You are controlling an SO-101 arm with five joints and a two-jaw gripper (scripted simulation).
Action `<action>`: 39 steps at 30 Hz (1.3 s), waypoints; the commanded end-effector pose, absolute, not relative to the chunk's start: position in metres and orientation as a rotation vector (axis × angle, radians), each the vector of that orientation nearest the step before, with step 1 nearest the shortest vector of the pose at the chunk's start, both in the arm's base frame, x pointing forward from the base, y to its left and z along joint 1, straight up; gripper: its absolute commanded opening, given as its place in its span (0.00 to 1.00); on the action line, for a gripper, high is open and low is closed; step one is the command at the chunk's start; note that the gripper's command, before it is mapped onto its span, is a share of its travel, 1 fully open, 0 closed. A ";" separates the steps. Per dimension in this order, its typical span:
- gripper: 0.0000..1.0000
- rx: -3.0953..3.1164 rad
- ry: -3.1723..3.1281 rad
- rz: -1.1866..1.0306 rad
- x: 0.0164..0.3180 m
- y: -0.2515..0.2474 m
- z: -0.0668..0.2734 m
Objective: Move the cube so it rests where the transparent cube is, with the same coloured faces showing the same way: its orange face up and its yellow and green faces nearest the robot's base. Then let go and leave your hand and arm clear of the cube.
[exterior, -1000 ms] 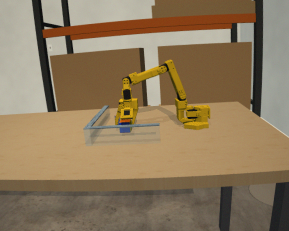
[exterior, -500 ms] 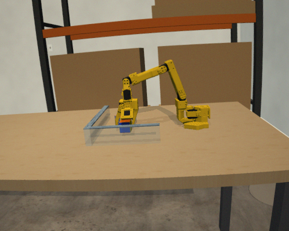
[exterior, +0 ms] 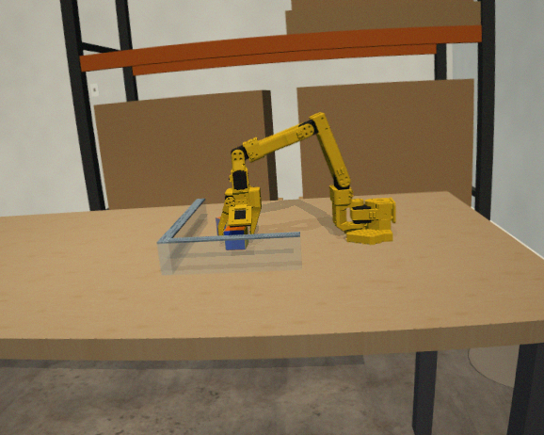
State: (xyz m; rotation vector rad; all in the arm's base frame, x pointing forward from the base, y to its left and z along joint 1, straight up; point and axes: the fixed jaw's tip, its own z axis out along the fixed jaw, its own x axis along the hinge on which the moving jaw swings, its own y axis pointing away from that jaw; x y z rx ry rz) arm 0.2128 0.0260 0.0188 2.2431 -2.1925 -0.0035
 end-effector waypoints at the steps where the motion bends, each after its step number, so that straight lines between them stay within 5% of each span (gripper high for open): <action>1: 0.35 2.301 -2.250 0.101 0.226 0.027 0.036; 39: 0.22 2.301 -2.251 0.103 0.233 0.027 0.036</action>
